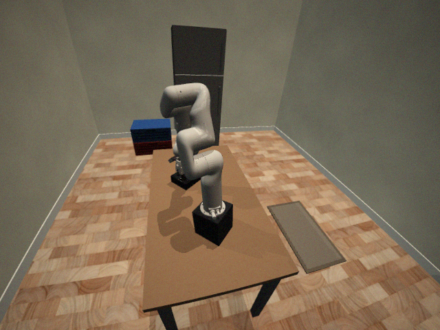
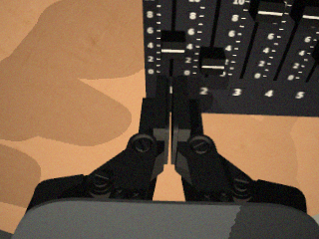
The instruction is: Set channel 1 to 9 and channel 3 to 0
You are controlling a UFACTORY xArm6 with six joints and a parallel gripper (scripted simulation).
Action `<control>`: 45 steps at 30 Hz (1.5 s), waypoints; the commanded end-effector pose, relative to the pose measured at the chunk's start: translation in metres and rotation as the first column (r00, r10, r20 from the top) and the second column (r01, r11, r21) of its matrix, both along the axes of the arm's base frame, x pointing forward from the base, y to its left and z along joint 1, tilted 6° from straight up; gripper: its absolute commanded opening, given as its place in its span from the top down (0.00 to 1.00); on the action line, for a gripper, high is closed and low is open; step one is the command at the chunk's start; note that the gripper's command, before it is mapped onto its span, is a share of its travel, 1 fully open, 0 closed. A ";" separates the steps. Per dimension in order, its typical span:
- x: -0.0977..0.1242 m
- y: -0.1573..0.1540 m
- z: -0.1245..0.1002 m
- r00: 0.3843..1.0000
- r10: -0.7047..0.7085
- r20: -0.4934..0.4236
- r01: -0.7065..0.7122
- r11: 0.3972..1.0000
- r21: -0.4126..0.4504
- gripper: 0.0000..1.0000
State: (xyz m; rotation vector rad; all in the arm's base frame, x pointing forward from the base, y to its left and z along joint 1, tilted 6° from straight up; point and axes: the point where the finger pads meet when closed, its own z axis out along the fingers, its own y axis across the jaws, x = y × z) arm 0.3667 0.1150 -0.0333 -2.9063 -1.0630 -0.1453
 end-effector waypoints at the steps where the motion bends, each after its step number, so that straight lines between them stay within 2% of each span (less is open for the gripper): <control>1: 0.001 0.000 0.001 1.000 0.000 0.003 0.000 1.000 0.001 1.00; 34: 0.001 0.000 0.001 1.000 0.000 0.003 0.000 1.000 0.001 1.00; 45: 0.002 0.001 -0.005 1.000 0.000 0.003 0.000 1.000 0.001 1.00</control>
